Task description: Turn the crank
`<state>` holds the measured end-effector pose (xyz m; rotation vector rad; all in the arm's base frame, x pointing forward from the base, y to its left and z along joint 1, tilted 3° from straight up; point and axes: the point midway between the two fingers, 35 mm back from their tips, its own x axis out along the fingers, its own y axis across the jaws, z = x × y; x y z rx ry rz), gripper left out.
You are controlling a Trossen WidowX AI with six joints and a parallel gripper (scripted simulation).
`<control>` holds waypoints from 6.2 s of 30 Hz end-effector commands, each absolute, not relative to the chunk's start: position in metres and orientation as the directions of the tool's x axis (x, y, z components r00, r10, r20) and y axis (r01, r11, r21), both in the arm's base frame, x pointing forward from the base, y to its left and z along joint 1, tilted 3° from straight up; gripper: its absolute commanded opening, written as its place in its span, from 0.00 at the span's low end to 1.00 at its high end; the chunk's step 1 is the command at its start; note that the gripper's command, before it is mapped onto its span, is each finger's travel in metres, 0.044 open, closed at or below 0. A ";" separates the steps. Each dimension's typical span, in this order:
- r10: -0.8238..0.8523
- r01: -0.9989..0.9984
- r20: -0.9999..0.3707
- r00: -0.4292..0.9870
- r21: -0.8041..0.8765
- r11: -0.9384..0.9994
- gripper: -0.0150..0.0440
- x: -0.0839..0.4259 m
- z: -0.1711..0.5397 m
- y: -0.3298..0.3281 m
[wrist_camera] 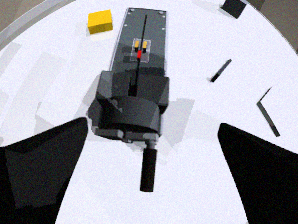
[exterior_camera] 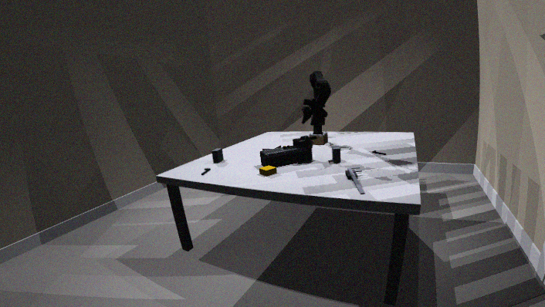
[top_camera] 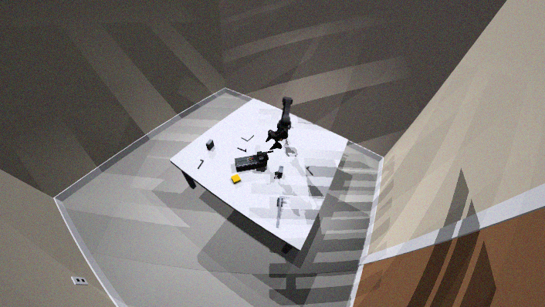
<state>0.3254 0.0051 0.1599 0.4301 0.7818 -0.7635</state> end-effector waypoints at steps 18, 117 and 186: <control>-0.163 0.385 -0.744 0.648 0.134 0.913 1.00 0.385 0.162 -0.080; -0.515 0.788 -0.715 0.473 0.081 0.610 1.00 0.315 0.113 0.020; -0.515 0.788 -0.715 0.472 0.081 0.610 0.25 0.318 0.049 0.024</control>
